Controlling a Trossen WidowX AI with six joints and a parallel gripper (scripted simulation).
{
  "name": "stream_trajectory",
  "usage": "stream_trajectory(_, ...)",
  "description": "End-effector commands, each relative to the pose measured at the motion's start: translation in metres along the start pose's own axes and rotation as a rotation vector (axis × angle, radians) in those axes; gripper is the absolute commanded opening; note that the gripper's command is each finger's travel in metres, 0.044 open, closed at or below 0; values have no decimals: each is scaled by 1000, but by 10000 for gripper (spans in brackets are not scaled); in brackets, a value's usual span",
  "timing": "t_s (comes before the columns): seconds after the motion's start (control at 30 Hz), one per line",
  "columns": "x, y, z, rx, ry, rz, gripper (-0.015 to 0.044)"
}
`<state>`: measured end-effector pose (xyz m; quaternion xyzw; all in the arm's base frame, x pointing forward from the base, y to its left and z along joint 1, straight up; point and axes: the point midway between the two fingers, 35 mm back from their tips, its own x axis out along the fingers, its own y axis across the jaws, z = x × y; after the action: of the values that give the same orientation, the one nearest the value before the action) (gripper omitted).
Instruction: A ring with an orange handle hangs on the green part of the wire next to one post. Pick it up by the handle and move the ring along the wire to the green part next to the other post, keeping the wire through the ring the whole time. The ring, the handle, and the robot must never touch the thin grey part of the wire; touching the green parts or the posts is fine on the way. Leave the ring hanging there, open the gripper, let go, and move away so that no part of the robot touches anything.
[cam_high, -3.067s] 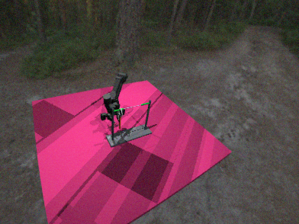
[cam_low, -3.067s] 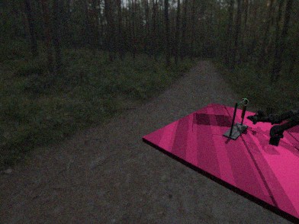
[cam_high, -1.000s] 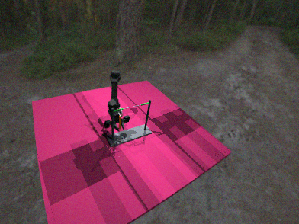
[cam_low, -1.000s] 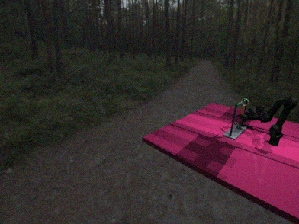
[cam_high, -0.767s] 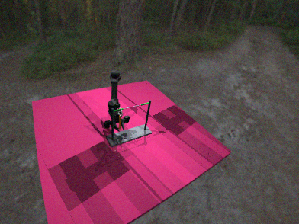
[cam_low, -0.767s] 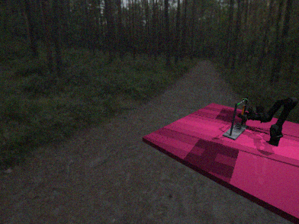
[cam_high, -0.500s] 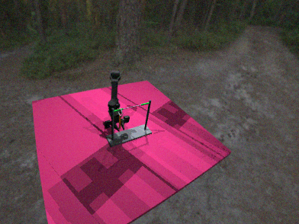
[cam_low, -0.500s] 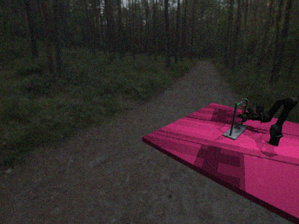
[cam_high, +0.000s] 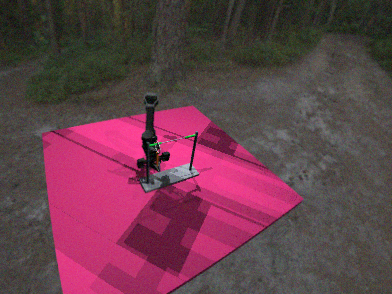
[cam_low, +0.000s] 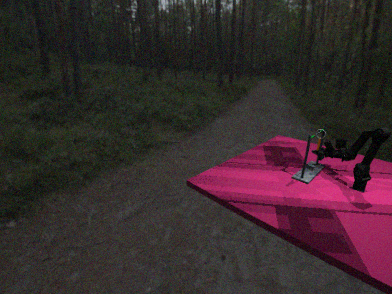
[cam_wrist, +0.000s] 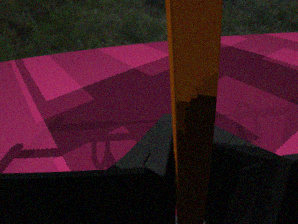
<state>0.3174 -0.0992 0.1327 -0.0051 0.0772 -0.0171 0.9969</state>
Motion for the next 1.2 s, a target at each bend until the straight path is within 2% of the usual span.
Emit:
stream_trajectory(0.0,0,0,0,0,0,0,-150)
stream_trajectory(0.57,-3,2,21,3,-1,1,-150)
stream_trajectory(1.17,-4,2,22,3,-1,1,-150)
